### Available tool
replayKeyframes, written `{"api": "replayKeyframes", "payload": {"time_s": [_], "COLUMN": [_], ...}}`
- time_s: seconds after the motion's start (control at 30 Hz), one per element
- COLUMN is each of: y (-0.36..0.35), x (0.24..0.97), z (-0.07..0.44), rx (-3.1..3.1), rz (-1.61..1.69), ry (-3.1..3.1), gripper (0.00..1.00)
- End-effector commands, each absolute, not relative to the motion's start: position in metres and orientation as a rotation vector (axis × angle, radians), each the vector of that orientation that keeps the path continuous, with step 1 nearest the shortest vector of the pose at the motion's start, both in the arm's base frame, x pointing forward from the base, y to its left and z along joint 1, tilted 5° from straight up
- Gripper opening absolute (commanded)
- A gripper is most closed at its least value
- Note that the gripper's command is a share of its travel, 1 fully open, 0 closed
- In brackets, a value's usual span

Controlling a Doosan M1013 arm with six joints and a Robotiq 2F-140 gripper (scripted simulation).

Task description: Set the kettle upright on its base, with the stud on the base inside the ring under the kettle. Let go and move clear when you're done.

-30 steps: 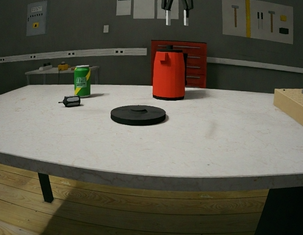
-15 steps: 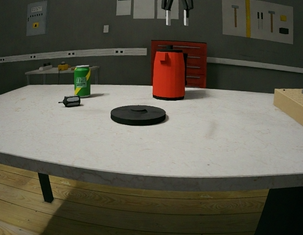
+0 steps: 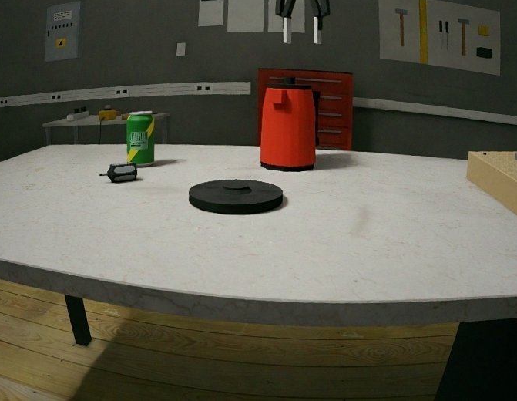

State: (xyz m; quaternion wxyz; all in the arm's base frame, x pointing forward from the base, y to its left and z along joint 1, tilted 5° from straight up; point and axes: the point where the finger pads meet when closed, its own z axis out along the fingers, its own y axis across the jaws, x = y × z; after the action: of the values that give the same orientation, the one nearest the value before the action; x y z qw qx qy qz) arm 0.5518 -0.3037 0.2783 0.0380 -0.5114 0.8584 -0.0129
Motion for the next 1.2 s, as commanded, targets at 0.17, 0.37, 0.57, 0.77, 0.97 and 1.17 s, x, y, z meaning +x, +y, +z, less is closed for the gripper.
{"api": "replayKeyframes", "payload": {"time_s": [0.17, 0.37, 0.57, 0.77, 0.97, 1.17], "y": [-0.304, -0.304, -0.304, -0.303, -0.303, -0.303], "x": [0.552, 0.552, 0.553, 0.554, 0.556, 0.558], "z": [0.279, 0.278, 0.271, 0.252, 0.224, 0.205], "rx": [-1.568, -1.568, -1.568, -1.568, -1.568, -1.568], "rz": [-0.041, -0.041, -0.041, -0.041, -0.041, -0.041], "ry": [2.633, 2.633, 2.633, 2.633, 2.633, 2.633], "gripper": [0.52, 0.52, 0.52, 0.52, 0.52, 0.52]}}
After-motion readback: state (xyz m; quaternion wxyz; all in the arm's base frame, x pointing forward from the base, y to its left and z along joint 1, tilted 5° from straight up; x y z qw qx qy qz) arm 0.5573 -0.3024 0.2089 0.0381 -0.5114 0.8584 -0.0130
